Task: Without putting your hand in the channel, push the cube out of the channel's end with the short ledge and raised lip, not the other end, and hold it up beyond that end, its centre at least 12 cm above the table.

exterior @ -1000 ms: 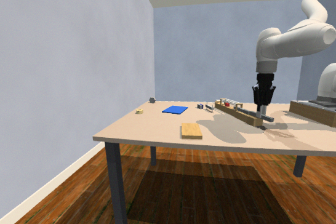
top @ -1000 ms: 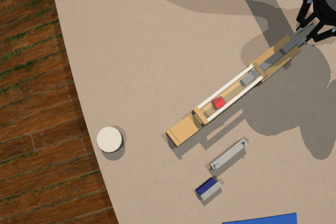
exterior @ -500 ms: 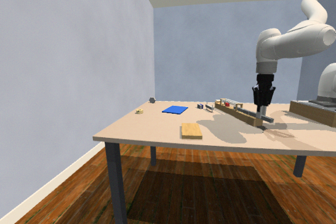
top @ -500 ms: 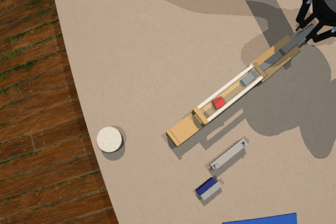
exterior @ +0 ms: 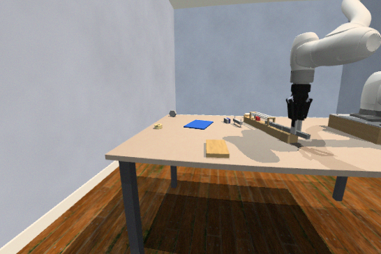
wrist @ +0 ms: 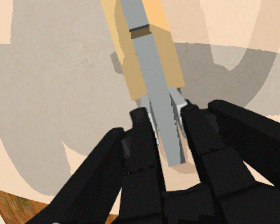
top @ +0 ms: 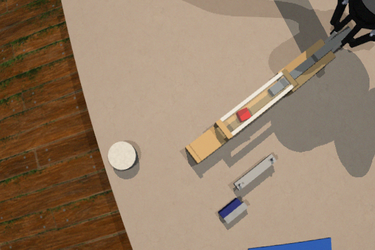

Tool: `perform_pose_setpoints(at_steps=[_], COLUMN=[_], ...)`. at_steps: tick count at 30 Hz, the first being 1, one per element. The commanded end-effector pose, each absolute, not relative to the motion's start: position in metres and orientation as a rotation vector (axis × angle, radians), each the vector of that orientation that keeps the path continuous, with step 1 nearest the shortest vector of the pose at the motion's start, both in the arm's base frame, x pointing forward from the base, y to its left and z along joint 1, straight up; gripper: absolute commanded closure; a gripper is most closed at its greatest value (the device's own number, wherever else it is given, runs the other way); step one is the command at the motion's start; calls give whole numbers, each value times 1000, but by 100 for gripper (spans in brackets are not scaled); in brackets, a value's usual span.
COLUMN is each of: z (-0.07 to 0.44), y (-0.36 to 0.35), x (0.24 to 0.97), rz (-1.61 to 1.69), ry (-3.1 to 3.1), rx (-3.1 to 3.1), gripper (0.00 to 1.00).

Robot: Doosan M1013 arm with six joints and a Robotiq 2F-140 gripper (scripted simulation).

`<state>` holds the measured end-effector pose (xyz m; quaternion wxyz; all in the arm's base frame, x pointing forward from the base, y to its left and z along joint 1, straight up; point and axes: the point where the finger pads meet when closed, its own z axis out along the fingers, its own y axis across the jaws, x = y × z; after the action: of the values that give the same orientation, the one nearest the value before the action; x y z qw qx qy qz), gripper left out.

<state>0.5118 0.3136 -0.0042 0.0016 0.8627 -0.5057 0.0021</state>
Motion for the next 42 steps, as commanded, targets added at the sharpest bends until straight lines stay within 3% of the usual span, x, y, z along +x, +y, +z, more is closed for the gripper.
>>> perform_pose_setpoints(at_steps=[1, 42], z=[-4, -4], y=[314, 287], x=[512, 527], rz=[6, 6], ry=[-1587, -1587], rx=[2708, 2708], gripper=[100, 100])
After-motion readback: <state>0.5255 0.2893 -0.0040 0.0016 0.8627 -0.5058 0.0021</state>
